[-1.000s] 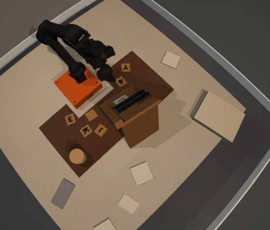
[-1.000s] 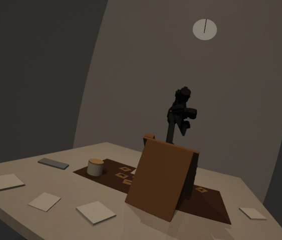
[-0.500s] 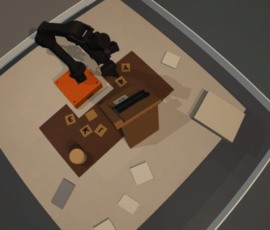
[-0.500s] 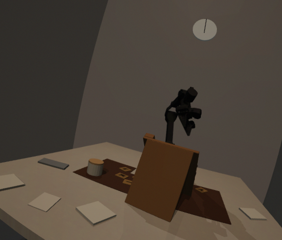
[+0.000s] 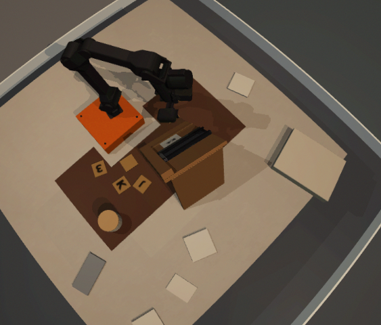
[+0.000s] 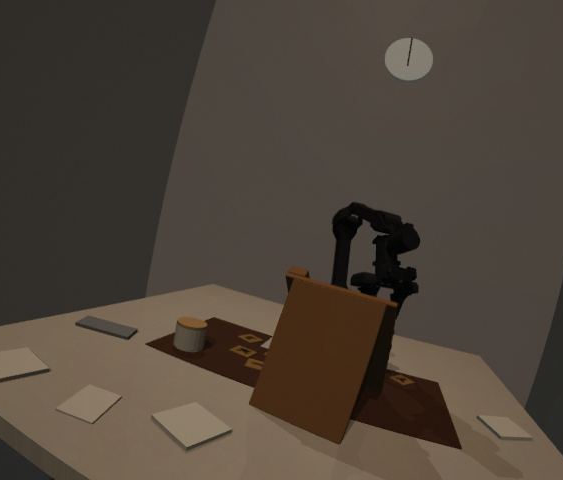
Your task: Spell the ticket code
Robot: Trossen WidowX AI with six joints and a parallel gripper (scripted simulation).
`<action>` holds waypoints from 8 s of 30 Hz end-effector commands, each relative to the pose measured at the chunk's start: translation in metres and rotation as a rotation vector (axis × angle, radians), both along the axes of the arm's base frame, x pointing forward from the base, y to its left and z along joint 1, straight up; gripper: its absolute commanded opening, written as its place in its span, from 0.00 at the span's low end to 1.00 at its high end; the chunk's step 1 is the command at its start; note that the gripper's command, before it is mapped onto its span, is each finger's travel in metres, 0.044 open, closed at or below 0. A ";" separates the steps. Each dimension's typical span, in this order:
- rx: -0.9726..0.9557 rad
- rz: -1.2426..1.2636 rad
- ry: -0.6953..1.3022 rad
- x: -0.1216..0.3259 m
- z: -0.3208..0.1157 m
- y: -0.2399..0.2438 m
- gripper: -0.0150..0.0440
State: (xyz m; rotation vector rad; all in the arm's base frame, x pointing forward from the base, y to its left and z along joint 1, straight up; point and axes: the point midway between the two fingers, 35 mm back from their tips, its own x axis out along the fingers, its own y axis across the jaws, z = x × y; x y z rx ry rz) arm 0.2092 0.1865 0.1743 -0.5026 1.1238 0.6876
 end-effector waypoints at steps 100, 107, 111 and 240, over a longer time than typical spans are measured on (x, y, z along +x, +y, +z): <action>-0.116 -0.738 0.349 -0.070 -0.184 0.016 0.25; -0.116 -0.738 0.349 -0.071 -0.181 0.015 0.25; -0.116 -0.738 0.350 -0.071 -0.179 0.015 0.25; 0.251 -0.809 -0.465 0.101 -0.027 0.127 0.25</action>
